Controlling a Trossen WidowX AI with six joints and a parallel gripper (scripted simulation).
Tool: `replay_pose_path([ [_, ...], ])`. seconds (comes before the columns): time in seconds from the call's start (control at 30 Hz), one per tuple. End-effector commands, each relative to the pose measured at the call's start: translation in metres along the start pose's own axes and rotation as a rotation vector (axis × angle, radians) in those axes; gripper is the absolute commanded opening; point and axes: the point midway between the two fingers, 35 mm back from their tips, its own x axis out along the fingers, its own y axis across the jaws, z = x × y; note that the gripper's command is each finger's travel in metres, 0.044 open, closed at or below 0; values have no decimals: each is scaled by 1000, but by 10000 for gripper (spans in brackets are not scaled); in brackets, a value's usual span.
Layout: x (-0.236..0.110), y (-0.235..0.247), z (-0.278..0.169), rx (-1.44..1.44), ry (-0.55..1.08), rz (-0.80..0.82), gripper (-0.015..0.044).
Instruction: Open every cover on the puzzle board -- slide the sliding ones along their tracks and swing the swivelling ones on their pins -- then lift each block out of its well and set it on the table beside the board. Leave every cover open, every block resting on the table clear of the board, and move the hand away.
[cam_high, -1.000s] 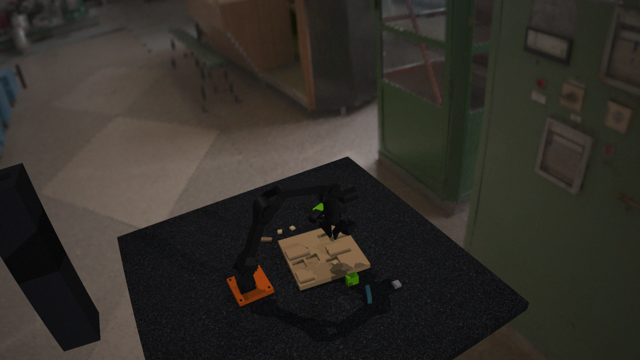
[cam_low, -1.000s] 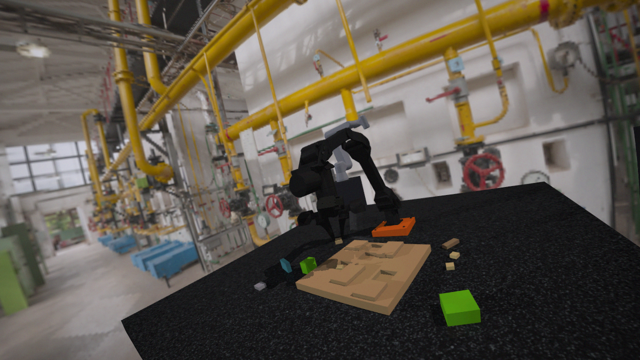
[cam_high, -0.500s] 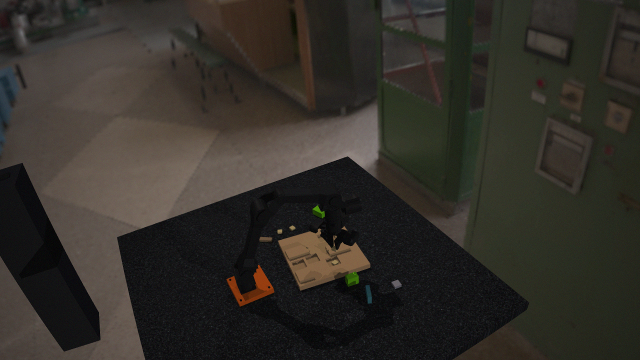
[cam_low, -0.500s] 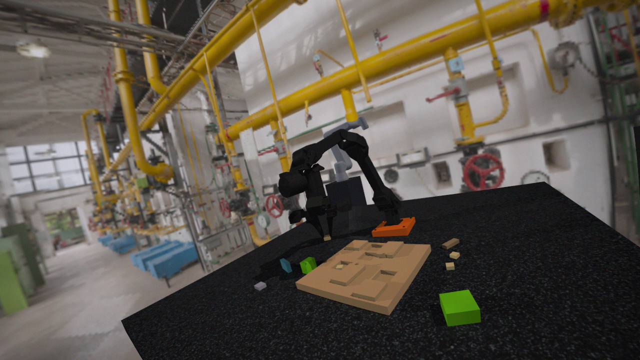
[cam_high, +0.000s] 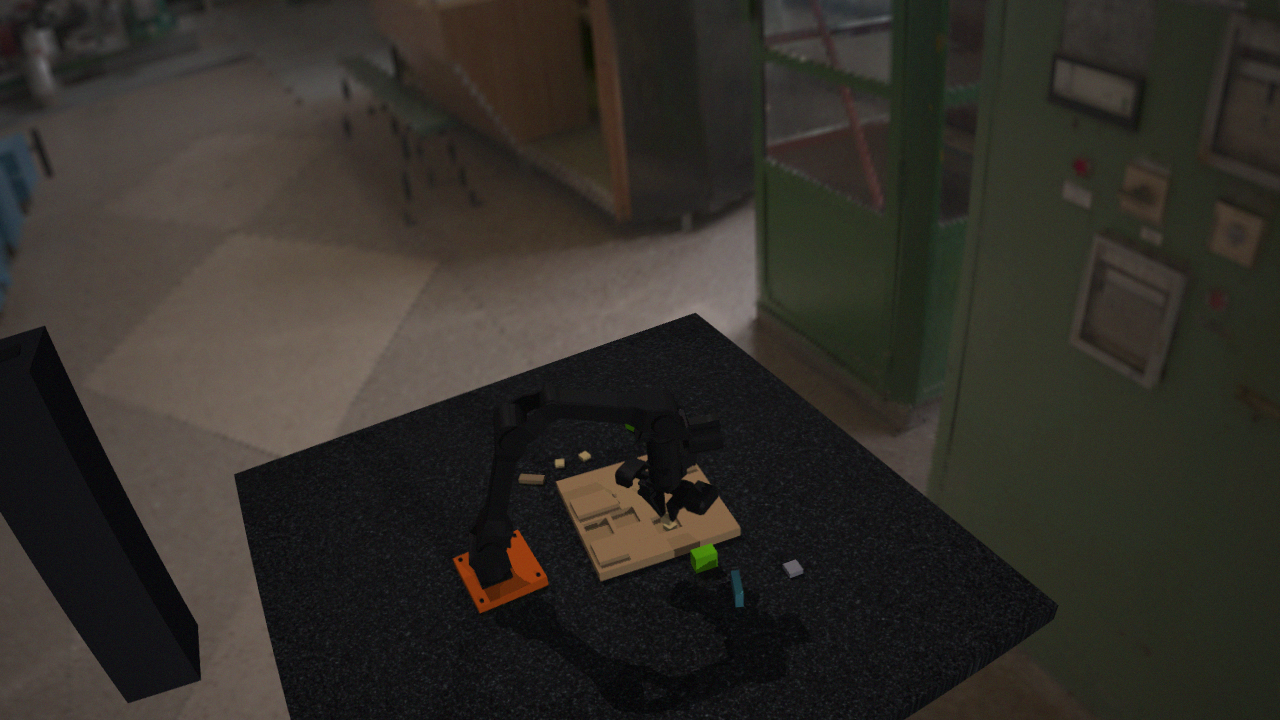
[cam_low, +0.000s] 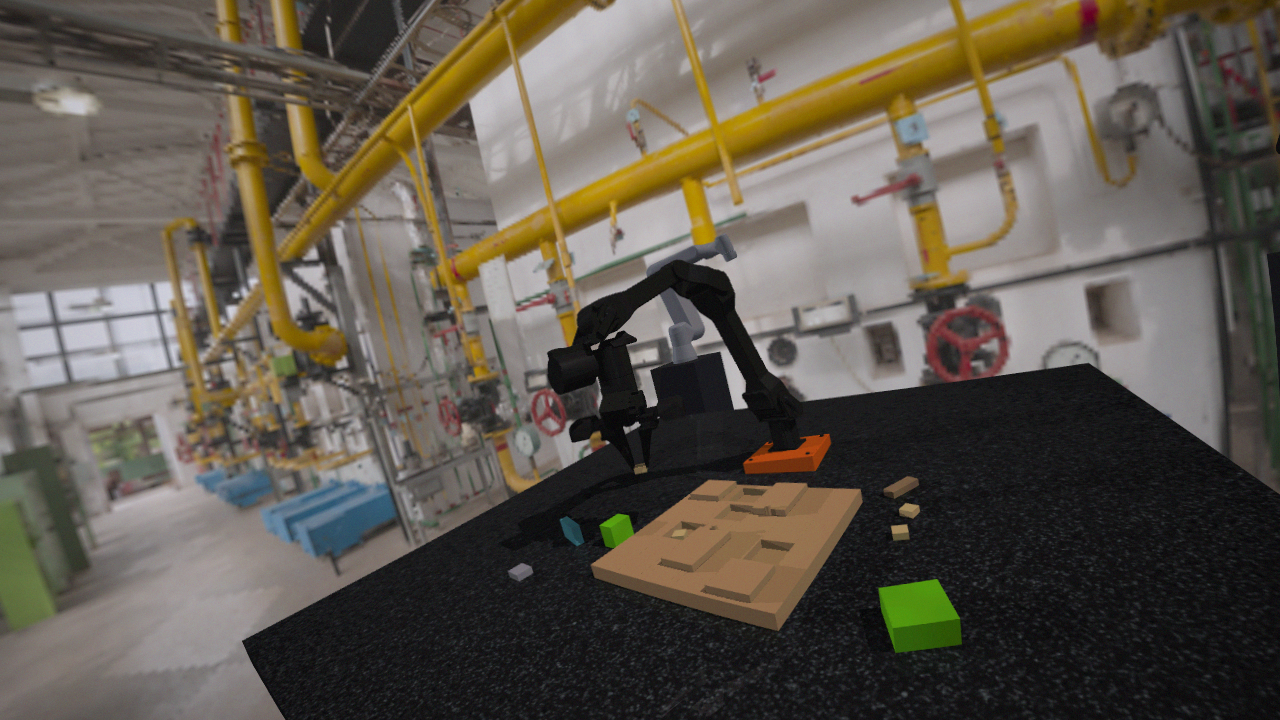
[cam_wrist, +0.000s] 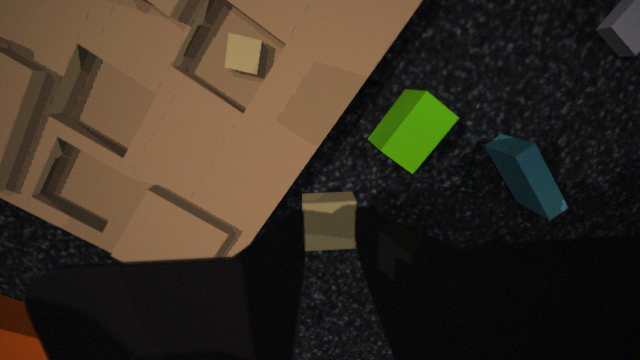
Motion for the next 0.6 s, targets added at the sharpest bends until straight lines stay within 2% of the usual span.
replay_pose_path([
  [0.0, -1, -6, -17, -4, 2, -8, 80],
  [0.57, 2, -22, -79, -4, 12, -10, 80],
])
